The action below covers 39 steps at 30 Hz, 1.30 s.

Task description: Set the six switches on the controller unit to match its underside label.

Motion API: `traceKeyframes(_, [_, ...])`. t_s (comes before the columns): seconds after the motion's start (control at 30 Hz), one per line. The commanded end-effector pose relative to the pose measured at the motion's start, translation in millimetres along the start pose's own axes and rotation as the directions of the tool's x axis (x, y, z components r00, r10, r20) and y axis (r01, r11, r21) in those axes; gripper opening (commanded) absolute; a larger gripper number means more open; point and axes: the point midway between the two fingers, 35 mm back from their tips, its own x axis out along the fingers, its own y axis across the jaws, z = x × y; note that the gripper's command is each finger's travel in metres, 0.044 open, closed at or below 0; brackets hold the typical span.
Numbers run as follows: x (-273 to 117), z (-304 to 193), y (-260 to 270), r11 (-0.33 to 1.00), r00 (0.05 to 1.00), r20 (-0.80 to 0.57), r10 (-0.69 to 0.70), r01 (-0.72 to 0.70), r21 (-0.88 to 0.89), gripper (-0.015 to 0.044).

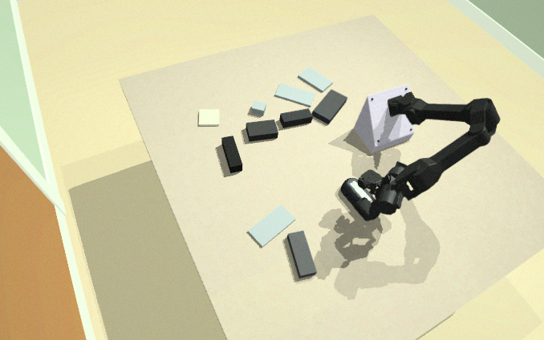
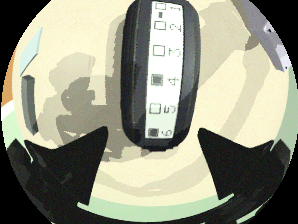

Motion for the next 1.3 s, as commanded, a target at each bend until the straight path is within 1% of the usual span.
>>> traceKeyframes(0.0, [8.2, 2.9, -2.0, 1.000, 1.000, 0.005, -0.004, 0.004, 0.012, 0.0440])
traceKeyframes(0.17, [13.7, 2.7, -2.6, 1.000, 1.000, 0.004, -0.003, 0.003, 0.013, 0.0440])
traceKeyframes(0.3, [13.7, 2.7, -2.6, 1.000, 1.000, 0.004, -0.003, 0.003, 0.013, 0.0335])
traceKeyframes(0.33, [13.7, 2.7, -2.6, 1.000, 1.000, 0.004, -0.003, 0.003, 0.013, 0.0328])
traceKeyframes(0.93, [11.1, 3.4, -2.6, 1.000, 1.000, 0.004, -0.003, 0.003, 0.013, 0.0326])
traceKeyframes(0.97, [10.4, 3.7, -2.6, 1.000, 1.000, 0.004, -0.003, 0.003, 0.013, 0.0336])
traceKeyframes(1.27, [6.4, 5.0, -2.6, 1.000, 1.000, 0.005, -0.003, 0.003, 0.013, 0.0336])
